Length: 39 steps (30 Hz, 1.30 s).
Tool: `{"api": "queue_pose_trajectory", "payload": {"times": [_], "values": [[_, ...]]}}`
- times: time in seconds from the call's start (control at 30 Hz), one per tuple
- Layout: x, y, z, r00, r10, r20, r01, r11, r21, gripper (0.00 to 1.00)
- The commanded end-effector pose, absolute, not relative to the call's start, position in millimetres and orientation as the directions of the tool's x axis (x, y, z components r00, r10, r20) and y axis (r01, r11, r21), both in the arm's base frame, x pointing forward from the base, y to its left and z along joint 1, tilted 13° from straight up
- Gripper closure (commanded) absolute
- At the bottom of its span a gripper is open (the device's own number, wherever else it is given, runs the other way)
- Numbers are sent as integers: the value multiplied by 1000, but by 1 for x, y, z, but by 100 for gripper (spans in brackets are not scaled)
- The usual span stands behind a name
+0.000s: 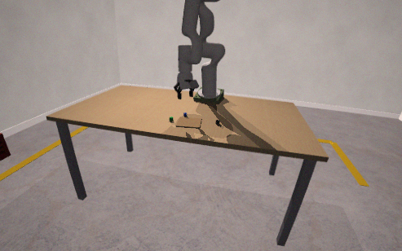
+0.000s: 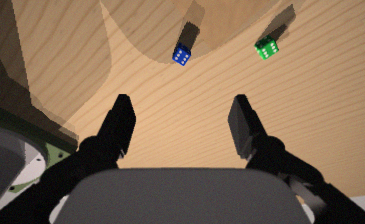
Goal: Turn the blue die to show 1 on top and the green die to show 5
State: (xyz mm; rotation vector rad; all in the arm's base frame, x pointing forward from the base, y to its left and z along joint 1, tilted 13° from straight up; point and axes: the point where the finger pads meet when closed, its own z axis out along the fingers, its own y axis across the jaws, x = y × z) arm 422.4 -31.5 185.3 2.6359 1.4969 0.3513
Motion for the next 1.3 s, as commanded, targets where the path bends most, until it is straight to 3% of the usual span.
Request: {"api": "queue_pose_trajectory", "payload": {"times": [0.0, 0.3, 0.67, 0.87, 1.27], "values": [[424, -32, 184, 613, 776, 145, 756, -630, 176, 0], [425, -32, 180, 784, 593, 185, 578, -805, 134, 0], [427, -32, 174, 947, 231, 222, 225, -973, 51, 0], [428, -33, 172, 967, 118, 227, 115, -993, 26, 0], [430, -33, 165, 924, -315, 216, -306, -949, -72, 0]]}}
